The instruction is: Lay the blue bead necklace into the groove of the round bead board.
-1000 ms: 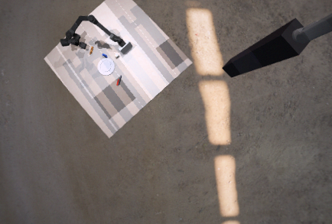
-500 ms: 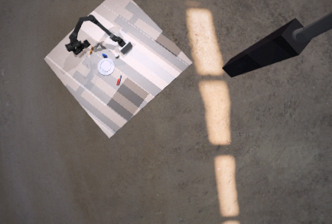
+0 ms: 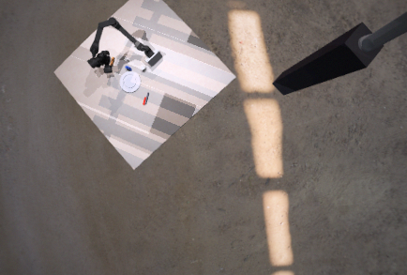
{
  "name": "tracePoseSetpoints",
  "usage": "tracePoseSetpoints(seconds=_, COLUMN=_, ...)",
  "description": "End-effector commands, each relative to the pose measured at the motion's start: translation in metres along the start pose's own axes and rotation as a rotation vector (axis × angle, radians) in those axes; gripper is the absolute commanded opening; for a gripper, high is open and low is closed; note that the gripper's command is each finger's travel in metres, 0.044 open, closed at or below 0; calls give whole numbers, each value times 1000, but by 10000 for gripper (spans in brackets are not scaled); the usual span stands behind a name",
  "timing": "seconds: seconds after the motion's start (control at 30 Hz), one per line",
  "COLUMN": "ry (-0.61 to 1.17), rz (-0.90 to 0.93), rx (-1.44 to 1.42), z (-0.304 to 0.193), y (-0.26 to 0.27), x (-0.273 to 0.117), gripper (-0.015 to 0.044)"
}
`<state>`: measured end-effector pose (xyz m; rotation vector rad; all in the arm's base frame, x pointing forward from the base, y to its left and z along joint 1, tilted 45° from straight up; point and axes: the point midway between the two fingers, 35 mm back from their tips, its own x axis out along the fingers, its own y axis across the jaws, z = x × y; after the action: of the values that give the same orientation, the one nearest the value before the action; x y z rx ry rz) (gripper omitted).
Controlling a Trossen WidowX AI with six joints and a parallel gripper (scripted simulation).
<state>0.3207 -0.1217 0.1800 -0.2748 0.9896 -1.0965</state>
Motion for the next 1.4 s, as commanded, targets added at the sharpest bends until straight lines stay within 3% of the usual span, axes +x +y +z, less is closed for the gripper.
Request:
tracePoseSetpoints(seconds=0.0, ry=51, rz=133, rx=-1039, z=-67, y=31, x=-12, gripper=200)
tracePoseSetpoints(seconds=0.5, ry=36, rz=296, rx=-2082, z=-138, y=41, x=-20, gripper=200)
tracePoseSetpoints(seconds=1.37, ry=35, rz=296, rx=-2087, z=-139, y=42, x=-15, gripper=200)
